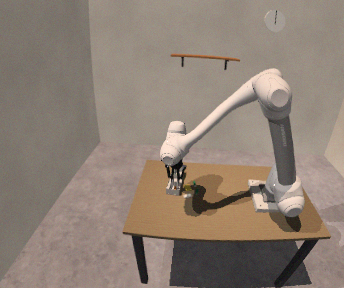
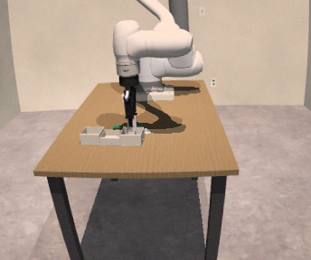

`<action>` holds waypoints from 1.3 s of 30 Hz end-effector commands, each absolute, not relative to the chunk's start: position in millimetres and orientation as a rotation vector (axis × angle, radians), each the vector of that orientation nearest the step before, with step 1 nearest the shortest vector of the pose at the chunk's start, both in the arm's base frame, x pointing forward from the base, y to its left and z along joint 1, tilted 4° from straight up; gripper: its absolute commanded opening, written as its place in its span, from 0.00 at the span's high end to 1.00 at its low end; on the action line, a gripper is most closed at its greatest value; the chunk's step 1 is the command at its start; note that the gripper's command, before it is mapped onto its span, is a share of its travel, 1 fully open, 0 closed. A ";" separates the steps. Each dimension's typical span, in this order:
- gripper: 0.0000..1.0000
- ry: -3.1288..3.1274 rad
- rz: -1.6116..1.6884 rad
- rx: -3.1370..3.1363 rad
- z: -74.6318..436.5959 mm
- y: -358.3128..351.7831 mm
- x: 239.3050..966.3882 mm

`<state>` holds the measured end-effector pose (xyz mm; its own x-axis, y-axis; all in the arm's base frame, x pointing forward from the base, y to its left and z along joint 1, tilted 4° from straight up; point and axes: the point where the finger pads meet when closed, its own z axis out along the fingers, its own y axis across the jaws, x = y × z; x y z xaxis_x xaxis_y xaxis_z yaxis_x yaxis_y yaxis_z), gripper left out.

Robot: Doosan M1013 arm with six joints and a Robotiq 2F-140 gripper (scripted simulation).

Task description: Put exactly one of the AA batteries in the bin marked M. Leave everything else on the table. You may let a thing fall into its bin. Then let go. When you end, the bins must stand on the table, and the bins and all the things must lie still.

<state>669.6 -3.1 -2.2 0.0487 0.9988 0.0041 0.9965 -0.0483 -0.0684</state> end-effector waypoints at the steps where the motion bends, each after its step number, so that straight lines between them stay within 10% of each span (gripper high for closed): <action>1: 0.83 -2.130 0.068 -2.236 1.7 -3.1 669.9; 14: 0.83 -2.130 0.068 -2.236 29.0 -3.4 671.7; 15: 0.00 -2.130 0.068 -2.236 33.0 -3.4 672.0; 39: 0.00 -2.130 0.068 -2.236 120.8 -4.1 678.0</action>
